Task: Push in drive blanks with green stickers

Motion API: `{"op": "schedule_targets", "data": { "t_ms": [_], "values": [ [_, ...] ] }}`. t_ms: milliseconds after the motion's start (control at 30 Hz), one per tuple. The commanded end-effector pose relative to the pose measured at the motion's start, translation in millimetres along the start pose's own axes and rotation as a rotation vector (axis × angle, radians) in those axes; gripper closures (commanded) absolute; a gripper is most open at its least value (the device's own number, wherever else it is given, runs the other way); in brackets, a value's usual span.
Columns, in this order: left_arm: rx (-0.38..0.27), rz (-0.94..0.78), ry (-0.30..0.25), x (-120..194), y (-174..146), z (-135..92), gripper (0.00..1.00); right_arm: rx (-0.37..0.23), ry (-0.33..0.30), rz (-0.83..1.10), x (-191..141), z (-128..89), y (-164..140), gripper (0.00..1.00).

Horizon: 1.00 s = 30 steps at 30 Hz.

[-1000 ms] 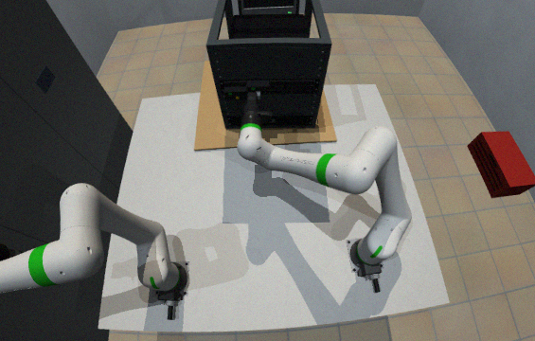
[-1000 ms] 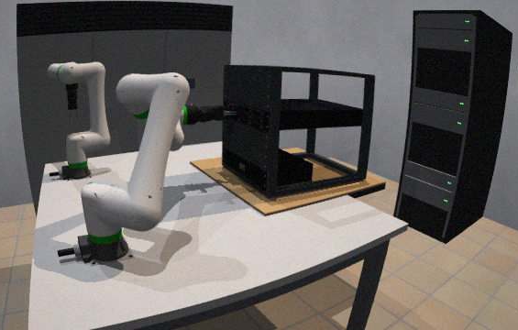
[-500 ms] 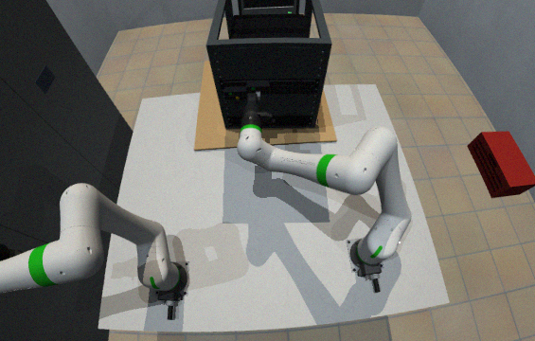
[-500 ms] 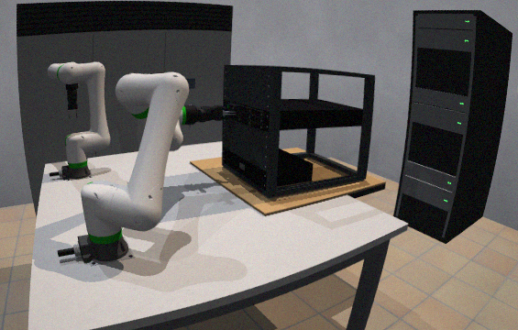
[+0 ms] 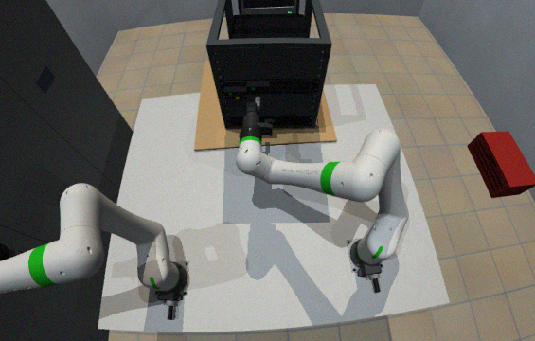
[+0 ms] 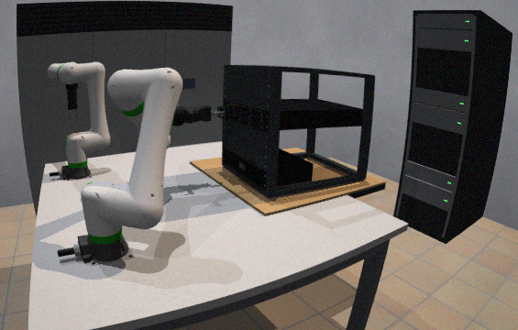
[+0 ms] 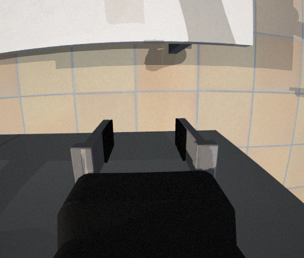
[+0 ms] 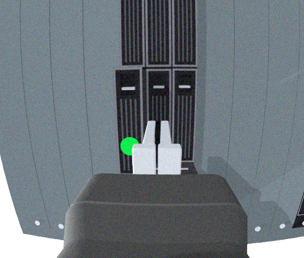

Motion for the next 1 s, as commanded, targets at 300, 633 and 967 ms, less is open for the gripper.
{"op": "schedule_targets", "data": {
  "t_ms": [300, 633, 967],
  "values": [
    [-0.002, 0.000, 0.000, -0.1, 0.1, -0.9, 0.00, 0.000, -0.001, 0.002, -1.5, -30.6, -0.2, 1.00],
    [-0.002, 0.000, 0.000, -0.1, 0.1, -0.9, 0.00, 0.000, -0.001, 0.002, -27.5, -31.1, 3.3, 1.00],
    [-0.002, 0.000, 0.000, -0.1, 0.1, -0.9, 0.00, 0.000, -0.002, 0.002, -29.7, -7.0, 3.6, 1.00]
  ]
}}
Point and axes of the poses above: on each arm, the point where the finger pads meet when closed, its own z axis out along the fingers, its own x axis across the jaws, y = z × x, the point moved 10 cm from there along -z, back along the fingers, and after that the axes turned 8 degrees about z, right-handed, at the moved point
